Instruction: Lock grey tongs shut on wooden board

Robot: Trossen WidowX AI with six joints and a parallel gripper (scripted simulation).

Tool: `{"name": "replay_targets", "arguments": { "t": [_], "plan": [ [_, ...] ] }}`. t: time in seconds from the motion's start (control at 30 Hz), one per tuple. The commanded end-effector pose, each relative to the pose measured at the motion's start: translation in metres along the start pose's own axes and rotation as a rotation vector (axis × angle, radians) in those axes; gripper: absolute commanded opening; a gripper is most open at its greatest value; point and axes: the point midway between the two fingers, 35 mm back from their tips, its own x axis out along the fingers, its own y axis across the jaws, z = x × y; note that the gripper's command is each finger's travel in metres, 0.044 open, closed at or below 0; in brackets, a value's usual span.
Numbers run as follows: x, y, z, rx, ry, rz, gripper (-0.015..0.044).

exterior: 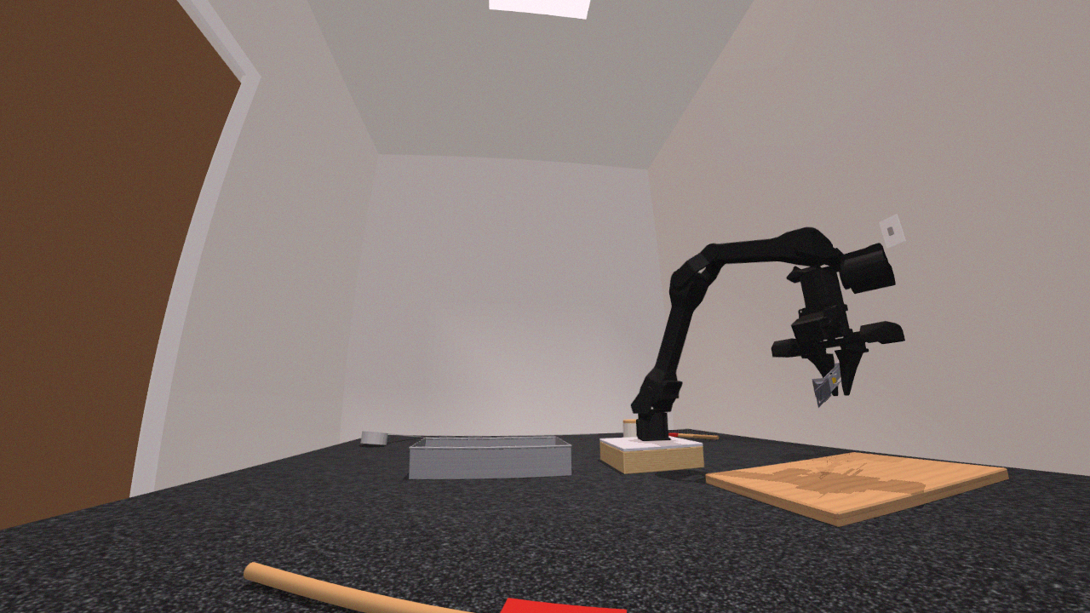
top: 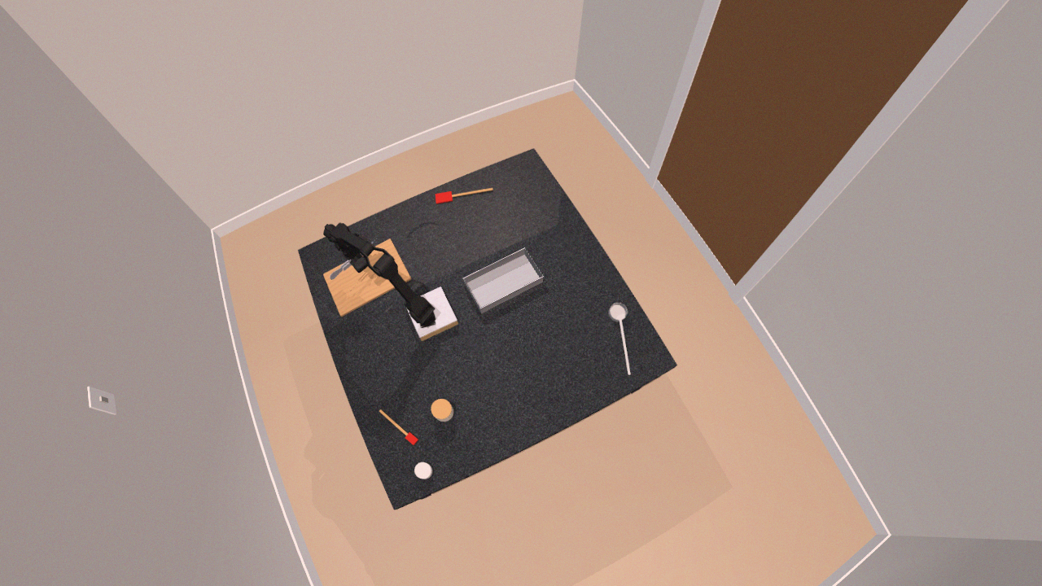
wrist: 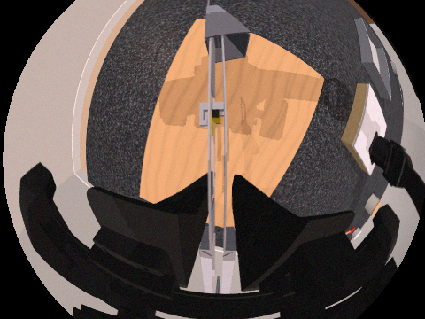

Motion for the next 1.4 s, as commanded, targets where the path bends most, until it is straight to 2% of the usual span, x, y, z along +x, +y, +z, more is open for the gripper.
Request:
{"name": "replay_targets", "arguments": {
  "t": [0.0, 1.37],
  "plan": [
    [0.007, 0.000, 0.001, 0.005, -0.004, -0.004, -0.0150],
    [0.075, -0.003, 0.001, 0.005, -0.004, -0.005, -0.0150]
  ]
}}
